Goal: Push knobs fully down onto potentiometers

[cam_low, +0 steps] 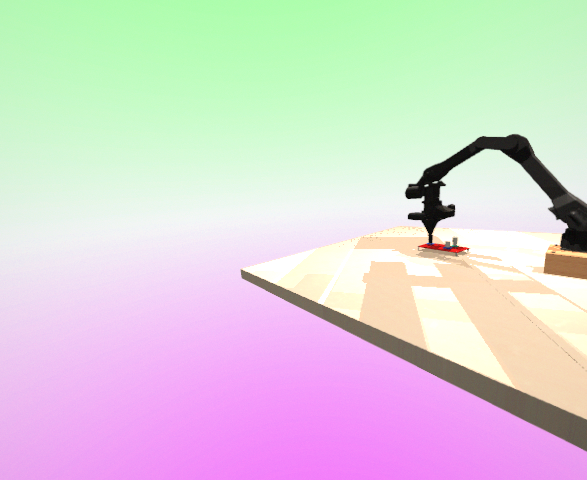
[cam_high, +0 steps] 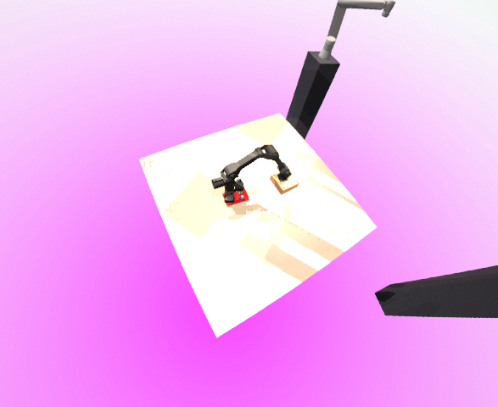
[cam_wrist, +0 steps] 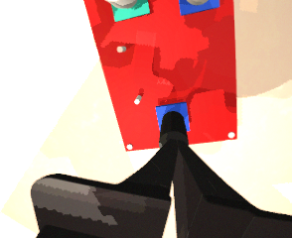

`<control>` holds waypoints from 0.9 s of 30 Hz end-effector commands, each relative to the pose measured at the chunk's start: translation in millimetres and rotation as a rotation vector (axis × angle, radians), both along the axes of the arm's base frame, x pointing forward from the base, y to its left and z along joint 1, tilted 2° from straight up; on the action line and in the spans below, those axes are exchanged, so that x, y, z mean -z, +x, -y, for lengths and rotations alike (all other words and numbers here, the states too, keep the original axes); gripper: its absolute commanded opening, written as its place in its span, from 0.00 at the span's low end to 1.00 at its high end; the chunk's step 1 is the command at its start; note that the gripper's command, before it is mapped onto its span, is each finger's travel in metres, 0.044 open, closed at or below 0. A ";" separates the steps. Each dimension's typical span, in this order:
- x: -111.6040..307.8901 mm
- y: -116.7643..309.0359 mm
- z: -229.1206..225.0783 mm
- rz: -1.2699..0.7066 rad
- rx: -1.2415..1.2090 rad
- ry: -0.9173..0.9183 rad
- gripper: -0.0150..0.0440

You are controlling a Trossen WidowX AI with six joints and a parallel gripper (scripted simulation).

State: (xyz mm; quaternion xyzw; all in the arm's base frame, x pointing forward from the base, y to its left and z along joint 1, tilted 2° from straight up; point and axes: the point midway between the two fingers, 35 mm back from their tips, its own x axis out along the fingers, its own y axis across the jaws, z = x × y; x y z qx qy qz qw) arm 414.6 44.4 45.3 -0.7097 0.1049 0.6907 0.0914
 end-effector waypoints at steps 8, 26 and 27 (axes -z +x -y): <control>-14.8 -1.2 0.1 -0.005 -0.002 -0.004 0.25; -37.7 -98.4 7.0 -0.016 -0.002 -0.003 1.00; -38.6 -110.5 8.2 -0.017 -0.002 -0.003 1.00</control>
